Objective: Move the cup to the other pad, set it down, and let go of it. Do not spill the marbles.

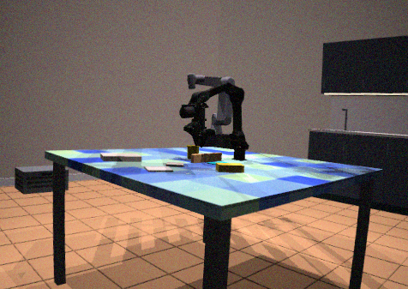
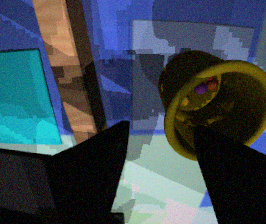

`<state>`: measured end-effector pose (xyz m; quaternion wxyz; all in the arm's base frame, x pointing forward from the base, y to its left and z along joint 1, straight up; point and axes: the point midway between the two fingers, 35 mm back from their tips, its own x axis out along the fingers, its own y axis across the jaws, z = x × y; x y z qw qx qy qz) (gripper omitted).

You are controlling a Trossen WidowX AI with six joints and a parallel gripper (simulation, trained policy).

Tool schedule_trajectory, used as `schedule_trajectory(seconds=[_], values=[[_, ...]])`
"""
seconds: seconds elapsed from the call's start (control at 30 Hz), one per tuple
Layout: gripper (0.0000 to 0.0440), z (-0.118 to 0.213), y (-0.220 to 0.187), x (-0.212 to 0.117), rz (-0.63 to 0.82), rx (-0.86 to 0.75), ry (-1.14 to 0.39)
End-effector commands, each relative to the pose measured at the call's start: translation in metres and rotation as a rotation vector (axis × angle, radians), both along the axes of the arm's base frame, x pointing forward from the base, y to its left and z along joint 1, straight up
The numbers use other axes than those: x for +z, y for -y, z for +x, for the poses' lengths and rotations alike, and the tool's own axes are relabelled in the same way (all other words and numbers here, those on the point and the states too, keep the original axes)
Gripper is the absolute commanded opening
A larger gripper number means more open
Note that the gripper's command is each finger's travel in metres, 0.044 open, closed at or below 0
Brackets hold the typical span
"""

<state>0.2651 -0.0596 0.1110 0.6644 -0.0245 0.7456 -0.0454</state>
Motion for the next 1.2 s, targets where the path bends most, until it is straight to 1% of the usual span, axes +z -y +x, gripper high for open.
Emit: schedule_trajectory(seconds=[0.0,0.33,0.4,0.6,0.63,0.87,1.17], values=[[0.0193,-0.003,0.004,-0.012,0.004,0.023,-0.022],[0.0197,-0.008,0.009,-0.046,0.041,0.128,-0.059],[0.0159,-0.008,0.009,-0.051,0.049,0.157,-0.063],[0.0012,-0.012,0.012,-0.056,0.061,0.247,-0.081],[0.0004,-0.012,0.012,-0.056,0.064,0.260,-0.081],[0.0002,-0.012,0.011,-0.044,0.078,0.336,-0.071],[0.0008,-0.010,0.001,-0.021,0.088,0.391,-0.042]])
